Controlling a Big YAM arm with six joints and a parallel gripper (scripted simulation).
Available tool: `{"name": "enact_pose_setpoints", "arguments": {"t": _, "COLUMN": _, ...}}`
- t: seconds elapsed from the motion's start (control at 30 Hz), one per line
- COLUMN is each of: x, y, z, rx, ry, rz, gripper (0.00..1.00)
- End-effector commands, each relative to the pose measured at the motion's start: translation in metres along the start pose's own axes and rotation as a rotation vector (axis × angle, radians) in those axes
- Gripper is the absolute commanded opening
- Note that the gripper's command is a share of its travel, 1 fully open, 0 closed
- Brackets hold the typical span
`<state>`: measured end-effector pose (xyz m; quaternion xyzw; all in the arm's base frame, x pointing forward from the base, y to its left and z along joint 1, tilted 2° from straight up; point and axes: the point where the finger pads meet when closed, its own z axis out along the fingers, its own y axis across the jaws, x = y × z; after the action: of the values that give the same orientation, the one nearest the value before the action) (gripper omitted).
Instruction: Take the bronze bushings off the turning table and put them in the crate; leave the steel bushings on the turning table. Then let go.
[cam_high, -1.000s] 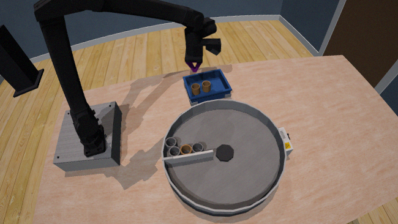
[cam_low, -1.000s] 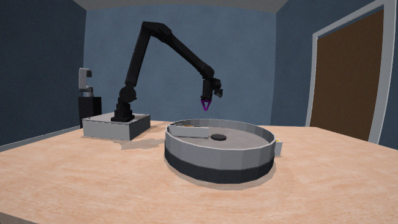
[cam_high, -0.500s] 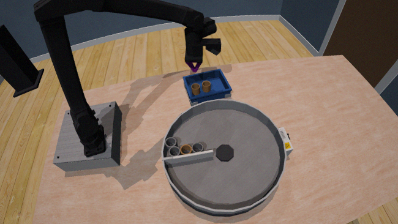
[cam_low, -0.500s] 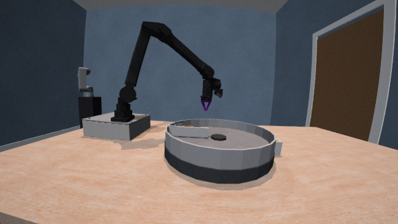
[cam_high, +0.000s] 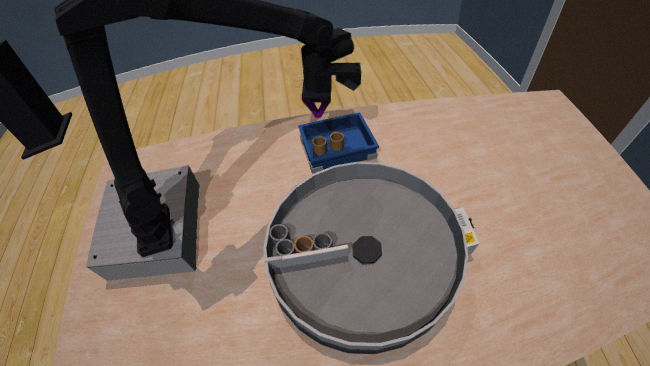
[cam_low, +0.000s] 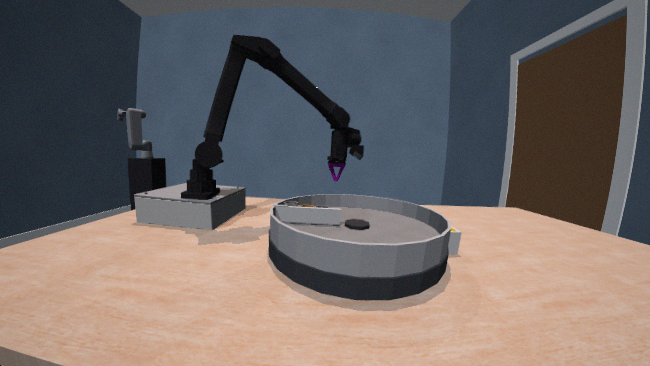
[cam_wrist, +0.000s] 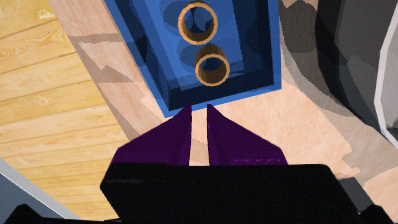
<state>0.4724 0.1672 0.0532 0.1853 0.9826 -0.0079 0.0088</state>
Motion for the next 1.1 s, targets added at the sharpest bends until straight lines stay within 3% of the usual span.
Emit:
{"name": "enact_pose_setpoints", "arguments": {"t": 0.0, "x": -0.019, "y": 0.022, "z": -0.041, "rx": -0.063, "ry": -0.074, "rz": 0.000, "gripper": 0.12}}
{"name": "enact_pose_setpoints", "arguments": {"t": 0.07, "x": -0.021, "y": 0.016, "z": -0.039, "rx": -0.062, "ry": -0.074, "rz": 0.000, "gripper": 0.14}}
{"name": "enact_pose_setpoints", "arguments": {"t": 0.1, "x": -0.011, "y": -0.003, "z": -0.022, "rx": -0.035, "ry": -0.045, "rz": 0.001, "gripper": 0.14}}
{"name": "enact_pose_setpoints", "arguments": {"t": 0.43, "x": -0.004, "y": -0.098, "z": -0.017, "rx": -0.032, "ry": -0.048, "rz": 0.001, "gripper": 0.14}}
{"name": "enact_pose_setpoints", "arguments": {"t": 0.5, "x": -0.004, "y": -0.098, "z": -0.017, "rx": -0.032, "ry": -0.048, "rz": 0.001, "gripper": 0.14}}
{"name": "enact_pose_setpoints", "arguments": {"t": 0.57, "x": -0.001, "y": -0.141, "z": -0.015, "rx": -0.027, "ry": -0.049, "rz": 0.001, "gripper": 0.14}}
{"name": "enact_pose_setpoints", "arguments": {"t": 1.0, "x": 0.013, "y": -0.312, "z": -0.011, "rx": -0.008, "ry": -0.048, "rz": 0.001, "gripper": 0.14}}
{"name": "enact_pose_setpoints", "arguments": {"t": 1.07, "x": 0.013, "y": -0.312, "z": -0.011, "rx": -0.008, "ry": -0.048, "rz": 0.001, "gripper": 0.14}}
